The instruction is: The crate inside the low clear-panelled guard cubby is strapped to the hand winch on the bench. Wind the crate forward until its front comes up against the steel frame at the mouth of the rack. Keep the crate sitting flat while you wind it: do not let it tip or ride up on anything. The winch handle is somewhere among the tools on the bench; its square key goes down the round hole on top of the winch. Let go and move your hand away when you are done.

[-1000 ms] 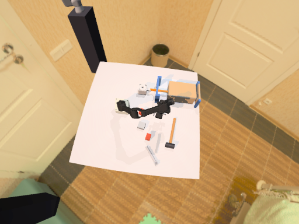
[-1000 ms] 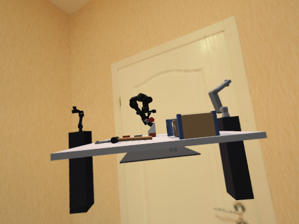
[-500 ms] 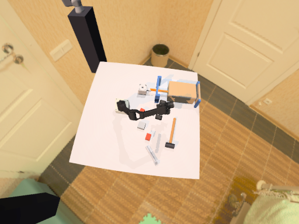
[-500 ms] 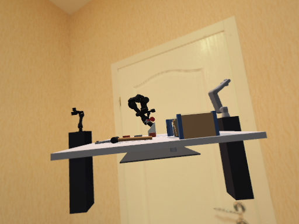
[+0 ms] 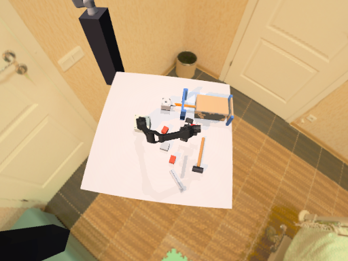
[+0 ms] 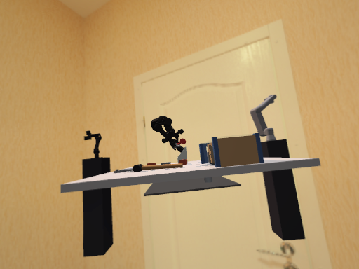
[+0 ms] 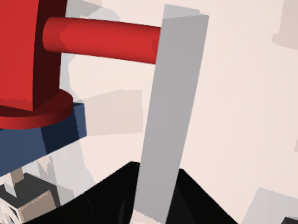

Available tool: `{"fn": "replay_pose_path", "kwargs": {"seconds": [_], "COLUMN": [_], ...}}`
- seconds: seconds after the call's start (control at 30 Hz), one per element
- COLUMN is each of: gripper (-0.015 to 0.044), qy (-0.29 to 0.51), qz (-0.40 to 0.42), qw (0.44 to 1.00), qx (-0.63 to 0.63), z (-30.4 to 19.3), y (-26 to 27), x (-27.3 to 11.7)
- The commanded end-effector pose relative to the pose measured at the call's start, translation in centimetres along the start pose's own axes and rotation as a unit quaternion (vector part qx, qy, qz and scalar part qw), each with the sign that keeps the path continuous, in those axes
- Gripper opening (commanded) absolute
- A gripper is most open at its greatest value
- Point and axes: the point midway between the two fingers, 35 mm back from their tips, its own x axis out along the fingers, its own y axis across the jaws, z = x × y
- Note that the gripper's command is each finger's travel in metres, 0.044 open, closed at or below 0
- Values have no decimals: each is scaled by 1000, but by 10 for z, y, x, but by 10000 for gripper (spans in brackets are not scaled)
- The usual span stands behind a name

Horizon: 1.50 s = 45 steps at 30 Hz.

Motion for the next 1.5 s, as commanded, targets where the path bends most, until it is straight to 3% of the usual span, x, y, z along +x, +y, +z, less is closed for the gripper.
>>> {"fn": "replay_pose_path", "kwargs": {"seconds": [0.0,1.47], "gripper": [0,0], "qy": [-3,-4], "qz": [36,379], "qw": [999,925], "qx": [-3,-2], "z": [-1,-1], "y": [2,1], "x": [-3,-3]}}
